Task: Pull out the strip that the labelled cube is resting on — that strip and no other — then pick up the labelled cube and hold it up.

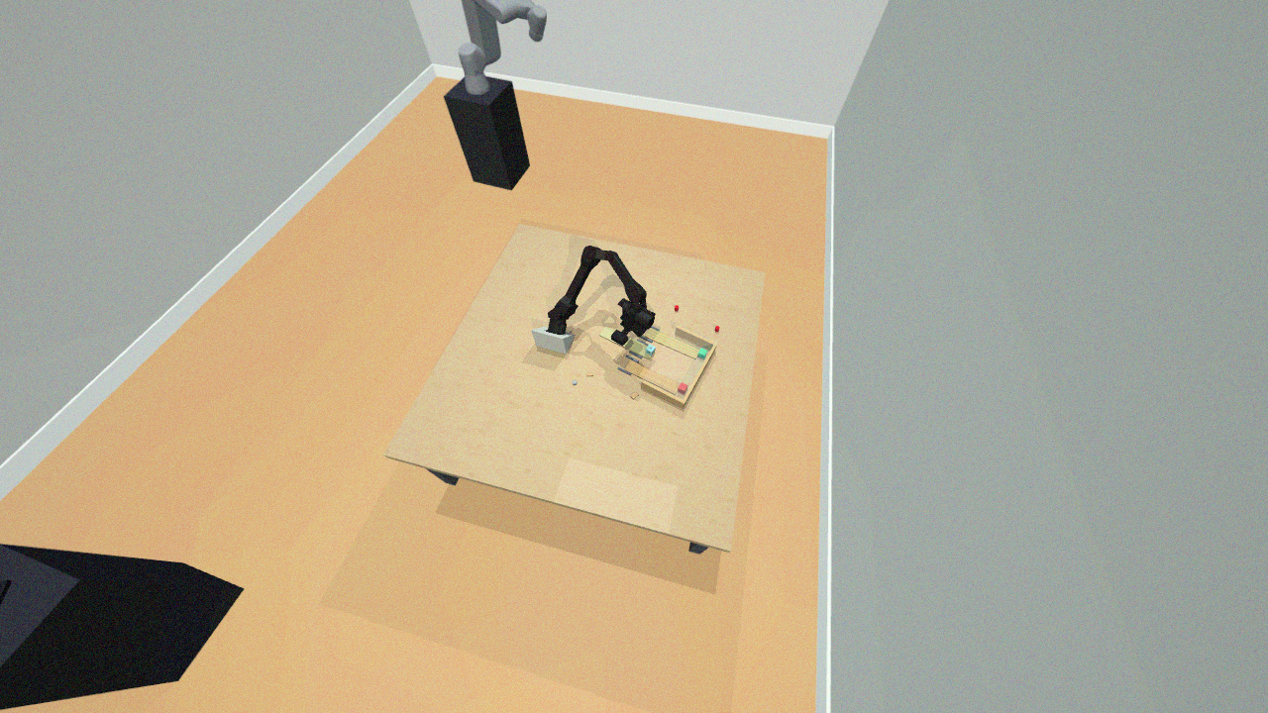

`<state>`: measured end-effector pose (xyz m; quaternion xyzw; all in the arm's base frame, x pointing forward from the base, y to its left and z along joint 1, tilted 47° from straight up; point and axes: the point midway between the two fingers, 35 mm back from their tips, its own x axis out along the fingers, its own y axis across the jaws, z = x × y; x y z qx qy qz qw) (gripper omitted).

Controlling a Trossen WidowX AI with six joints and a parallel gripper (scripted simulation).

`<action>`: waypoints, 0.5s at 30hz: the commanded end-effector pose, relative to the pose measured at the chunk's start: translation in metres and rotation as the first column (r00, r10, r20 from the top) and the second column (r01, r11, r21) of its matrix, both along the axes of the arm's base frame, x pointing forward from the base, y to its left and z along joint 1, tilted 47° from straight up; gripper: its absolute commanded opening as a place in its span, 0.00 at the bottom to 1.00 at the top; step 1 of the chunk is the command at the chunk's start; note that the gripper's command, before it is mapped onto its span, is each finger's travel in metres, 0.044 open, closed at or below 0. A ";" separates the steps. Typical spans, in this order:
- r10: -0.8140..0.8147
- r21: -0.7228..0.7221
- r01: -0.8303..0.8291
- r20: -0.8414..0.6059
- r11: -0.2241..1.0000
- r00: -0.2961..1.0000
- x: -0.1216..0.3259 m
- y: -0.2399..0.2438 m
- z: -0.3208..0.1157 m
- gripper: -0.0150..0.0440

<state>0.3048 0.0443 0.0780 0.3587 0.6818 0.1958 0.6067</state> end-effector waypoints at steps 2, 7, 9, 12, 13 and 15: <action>-0.003 0.000 0.003 -0.001 1.000 1.000 0.019 -0.004 0.000 1.00; -0.003 0.000 0.003 0.000 1.000 1.000 0.035 -0.007 -0.001 1.00; -0.003 0.000 0.003 0.001 1.000 1.000 0.042 -0.008 -0.001 1.00; -0.003 0.000 0.003 0.001 1.000 1.000 0.053 -0.010 -0.001 1.00; -0.003 0.000 0.003 0.002 1.000 1.000 0.056 -0.011 -0.001 1.00; -0.003 0.000 0.003 0.002 1.000 1.000 0.063 -0.012 -0.001 1.00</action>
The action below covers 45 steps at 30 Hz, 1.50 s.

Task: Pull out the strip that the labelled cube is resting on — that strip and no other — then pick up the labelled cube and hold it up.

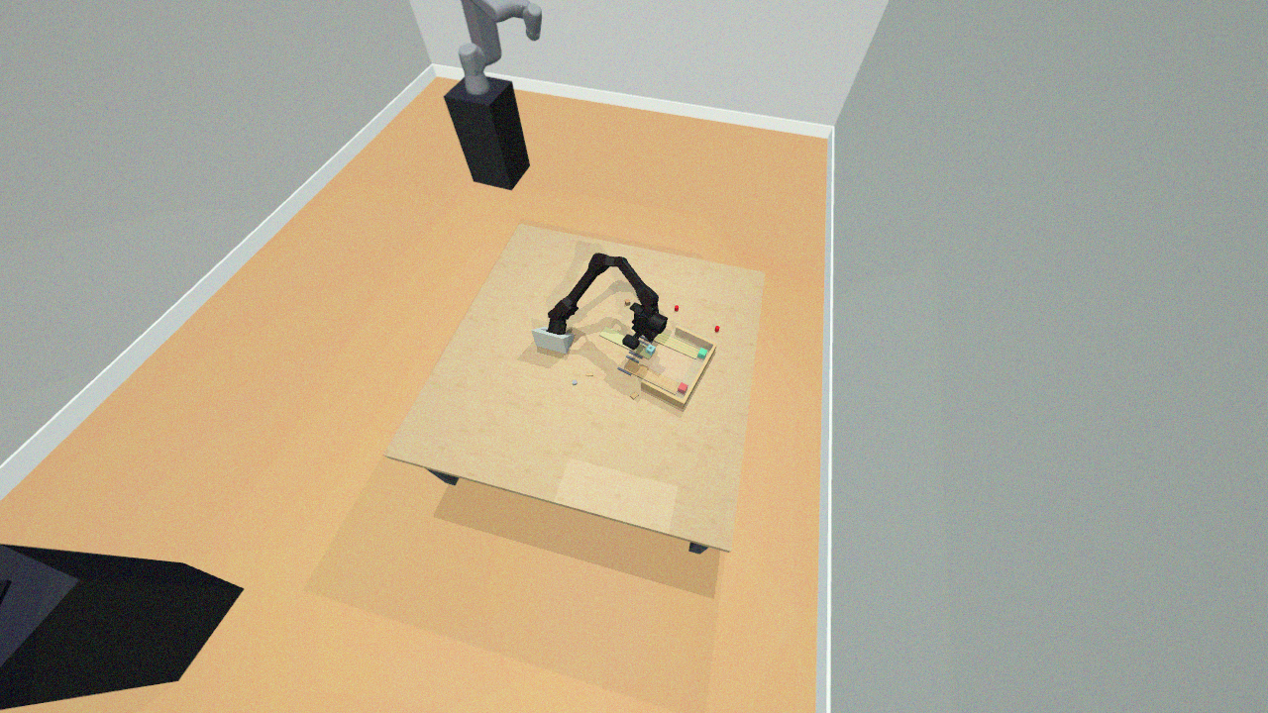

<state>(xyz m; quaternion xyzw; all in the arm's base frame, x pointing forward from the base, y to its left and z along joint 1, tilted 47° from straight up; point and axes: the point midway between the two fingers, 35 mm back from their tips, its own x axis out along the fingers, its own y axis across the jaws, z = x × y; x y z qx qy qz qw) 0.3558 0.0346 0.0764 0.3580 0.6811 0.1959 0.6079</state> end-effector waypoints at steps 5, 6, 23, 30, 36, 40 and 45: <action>-0.003 0.001 0.003 0.000 1.000 1.000 0.029 -0.005 0.001 1.00; -0.003 0.001 0.003 0.000 1.000 1.000 0.032 -0.006 0.002 1.00; -0.003 0.000 0.003 0.002 1.000 1.000 0.051 0.001 -0.006 0.68; -0.003 0.000 0.003 0.002 1.000 1.000 0.052 0.009 -0.014 0.68; -0.003 0.001 0.003 0.002 1.000 1.000 0.052 0.017 -0.021 0.68; -0.003 0.001 0.003 0.002 1.000 1.000 0.051 0.022 -0.025 0.68; -0.003 0.002 0.003 0.002 1.000 1.000 0.051 0.028 -0.030 0.68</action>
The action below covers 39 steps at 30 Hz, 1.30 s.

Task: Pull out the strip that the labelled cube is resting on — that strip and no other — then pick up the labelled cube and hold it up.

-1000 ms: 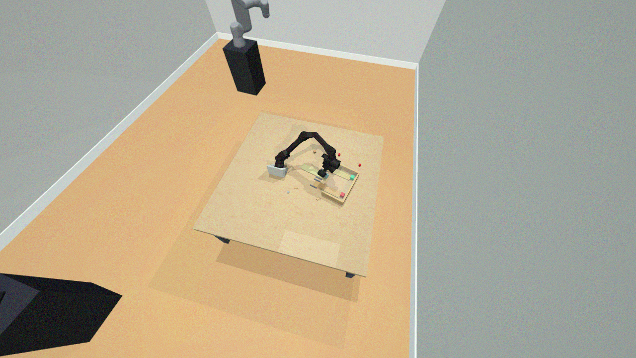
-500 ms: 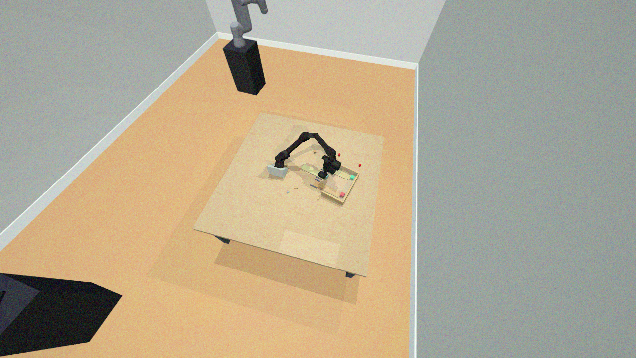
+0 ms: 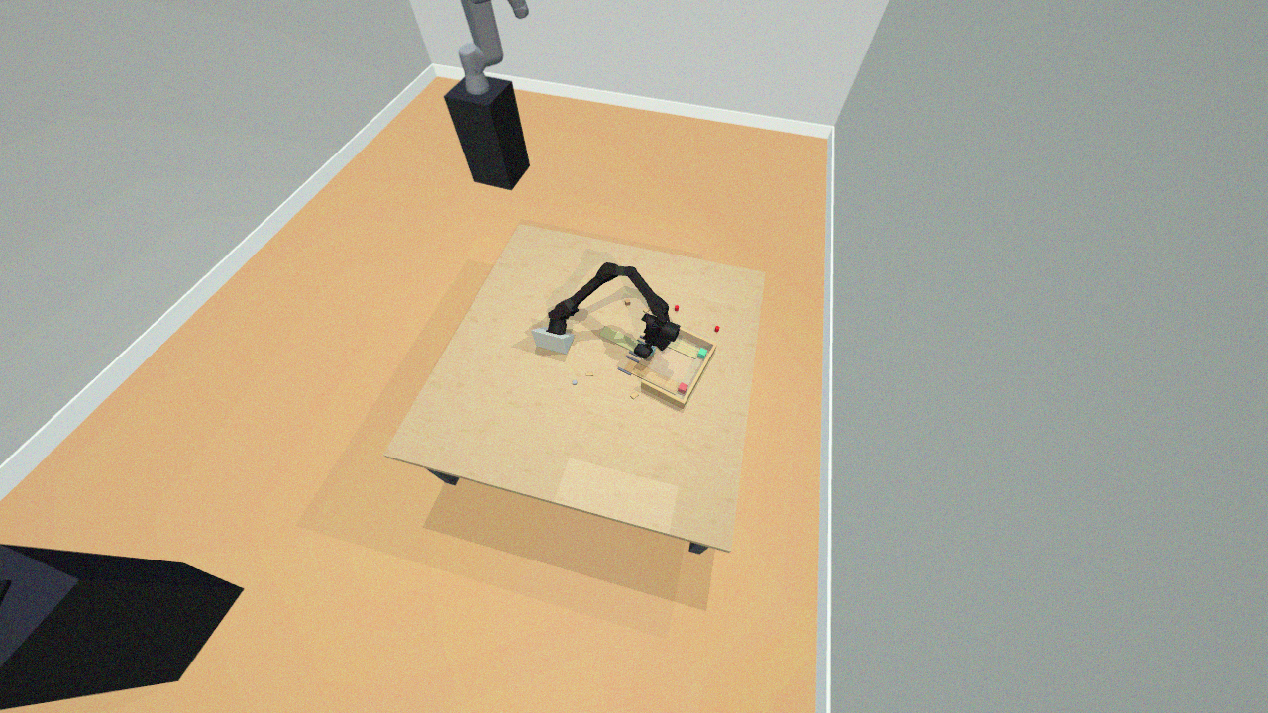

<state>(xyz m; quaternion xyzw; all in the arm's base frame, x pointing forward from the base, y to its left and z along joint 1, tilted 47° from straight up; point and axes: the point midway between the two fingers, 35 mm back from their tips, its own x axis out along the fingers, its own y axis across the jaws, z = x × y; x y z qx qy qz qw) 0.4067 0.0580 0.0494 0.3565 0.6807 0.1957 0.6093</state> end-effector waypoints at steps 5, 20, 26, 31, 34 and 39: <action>-0.004 0.006 0.004 -0.001 1.000 1.000 -0.001 0.008 -0.007 0.68; 0.001 0.001 -0.001 -0.001 1.000 1.000 -0.002 0.006 -0.005 0.29; -0.001 0.000 0.001 -0.003 1.000 1.000 -0.025 -0.012 0.003 0.25; -0.003 0.002 0.003 -0.004 1.000 1.000 -0.048 -0.026 0.011 0.25; -0.004 0.003 0.004 -0.005 1.000 1.000 -0.059 -0.032 0.014 0.25; -0.004 0.003 0.004 -0.005 1.000 1.000 -0.062 -0.033 0.014 0.25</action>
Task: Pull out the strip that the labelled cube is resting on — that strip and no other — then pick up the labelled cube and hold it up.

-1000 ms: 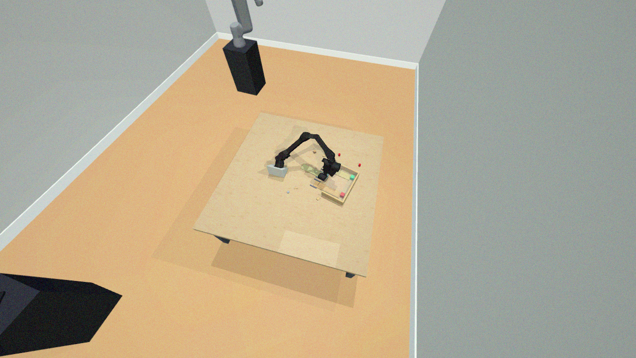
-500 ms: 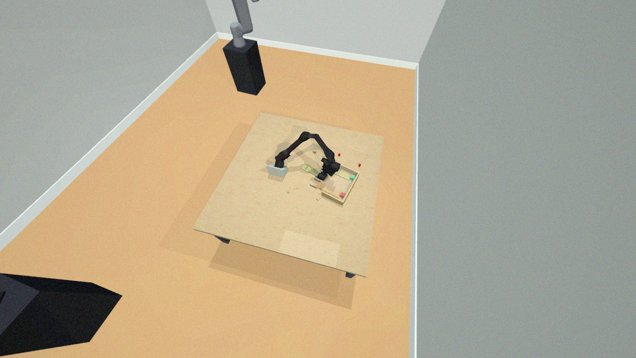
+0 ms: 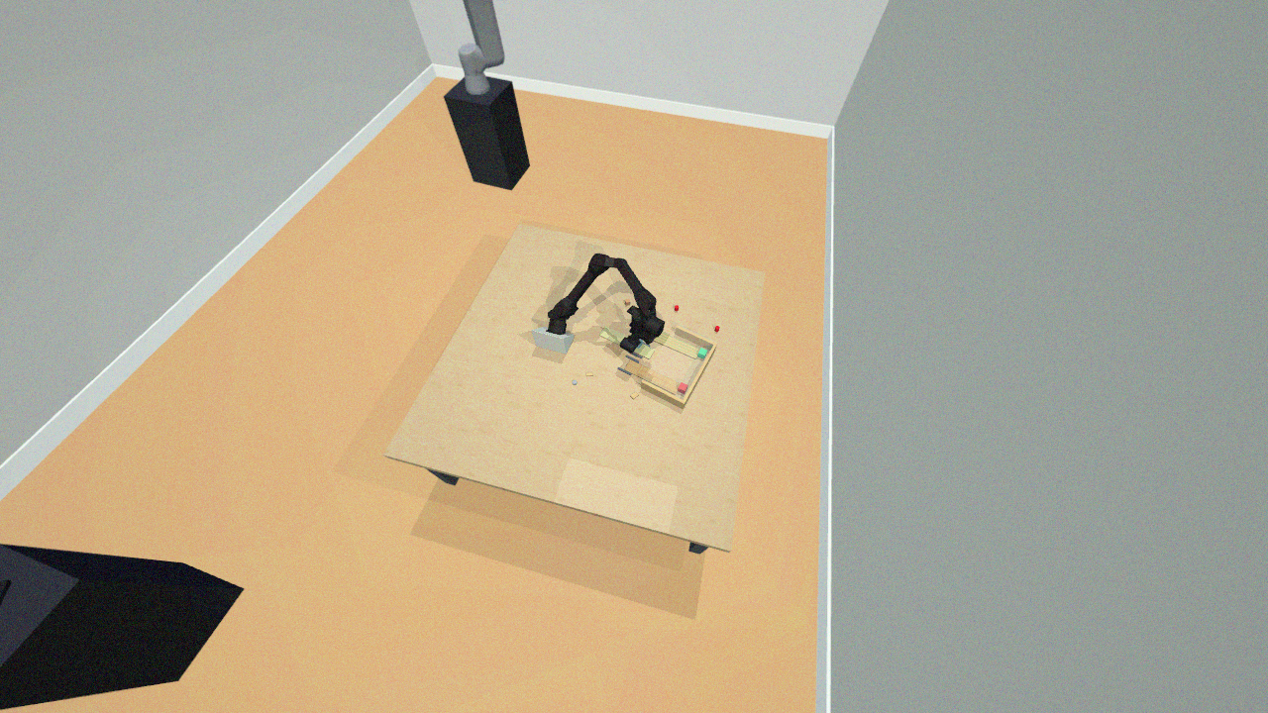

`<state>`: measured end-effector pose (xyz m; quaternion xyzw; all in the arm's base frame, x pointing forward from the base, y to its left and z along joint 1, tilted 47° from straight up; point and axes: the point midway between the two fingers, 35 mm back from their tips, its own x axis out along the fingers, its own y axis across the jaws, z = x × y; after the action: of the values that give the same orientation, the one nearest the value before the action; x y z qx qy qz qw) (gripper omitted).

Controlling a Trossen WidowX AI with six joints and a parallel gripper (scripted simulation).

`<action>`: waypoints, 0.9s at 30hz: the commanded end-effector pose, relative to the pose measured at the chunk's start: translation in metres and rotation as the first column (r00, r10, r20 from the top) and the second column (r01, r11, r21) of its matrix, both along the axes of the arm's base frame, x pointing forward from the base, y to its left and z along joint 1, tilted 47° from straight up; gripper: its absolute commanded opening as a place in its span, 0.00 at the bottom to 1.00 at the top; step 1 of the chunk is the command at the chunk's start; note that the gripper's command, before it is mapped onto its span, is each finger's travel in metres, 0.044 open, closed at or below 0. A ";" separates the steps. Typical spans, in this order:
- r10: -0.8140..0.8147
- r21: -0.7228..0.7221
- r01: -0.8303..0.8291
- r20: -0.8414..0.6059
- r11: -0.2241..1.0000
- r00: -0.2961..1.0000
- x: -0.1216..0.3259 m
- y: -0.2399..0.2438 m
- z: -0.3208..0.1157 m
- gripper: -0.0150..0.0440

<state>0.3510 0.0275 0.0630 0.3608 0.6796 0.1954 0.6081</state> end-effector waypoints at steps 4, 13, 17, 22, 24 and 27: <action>0.003 -0.003 -0.003 -0.004 1.000 1.000 -0.020 -0.005 -0.001 0.25; 0.003 -0.003 -0.003 -0.006 1.000 1.000 -0.052 -0.009 -0.006 0.25; 0.003 -0.004 -0.003 -0.006 1.000 1.000 -0.052 -0.011 -0.004 0.25; 0.003 -0.005 -0.003 -0.006 1.000 1.000 -0.052 -0.030 0.013 0.25; 0.003 -0.005 -0.003 -0.006 1.000 1.000 -0.052 -0.034 0.018 0.25; 0.003 -0.005 -0.003 -0.006 1.000 1.000 -0.052 -0.035 0.018 0.25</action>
<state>0.2998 -0.0029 0.0770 0.3616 0.6811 0.1934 0.6065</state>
